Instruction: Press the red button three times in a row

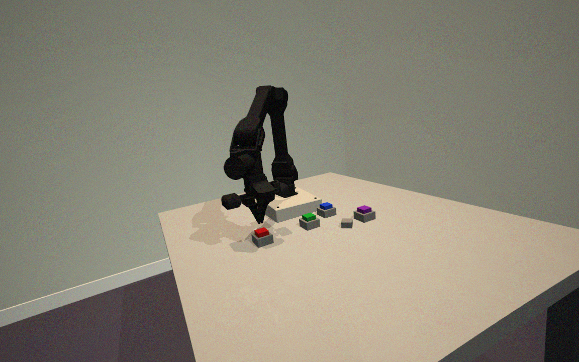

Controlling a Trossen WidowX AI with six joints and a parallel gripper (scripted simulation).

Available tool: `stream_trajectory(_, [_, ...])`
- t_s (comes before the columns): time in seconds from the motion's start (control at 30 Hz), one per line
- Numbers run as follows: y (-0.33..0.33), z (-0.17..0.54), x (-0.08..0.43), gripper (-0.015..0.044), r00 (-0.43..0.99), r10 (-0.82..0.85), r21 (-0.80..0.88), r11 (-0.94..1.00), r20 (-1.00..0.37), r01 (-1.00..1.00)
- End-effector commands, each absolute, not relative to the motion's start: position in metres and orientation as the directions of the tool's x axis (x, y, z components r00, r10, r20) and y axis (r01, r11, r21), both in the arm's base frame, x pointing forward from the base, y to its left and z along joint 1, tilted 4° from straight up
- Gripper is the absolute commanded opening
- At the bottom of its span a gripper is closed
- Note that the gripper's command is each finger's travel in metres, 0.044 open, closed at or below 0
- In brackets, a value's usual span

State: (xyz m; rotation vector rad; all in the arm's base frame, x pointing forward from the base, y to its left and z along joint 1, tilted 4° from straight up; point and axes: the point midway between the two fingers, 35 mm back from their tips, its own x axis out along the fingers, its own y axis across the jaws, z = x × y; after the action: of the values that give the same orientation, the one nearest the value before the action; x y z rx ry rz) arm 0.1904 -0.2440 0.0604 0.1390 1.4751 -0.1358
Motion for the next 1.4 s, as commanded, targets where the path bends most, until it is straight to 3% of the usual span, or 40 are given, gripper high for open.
stream_trajectory(0.0, [-0.244,0.055,0.190,0.0020,0.087,-0.007,0.008,0.985,-0.996,0.175])
stream_trajectory(1.37, [-0.245,0.043,0.192,0.0020,0.091,-0.008,0.007,0.985,-0.996,0.171])
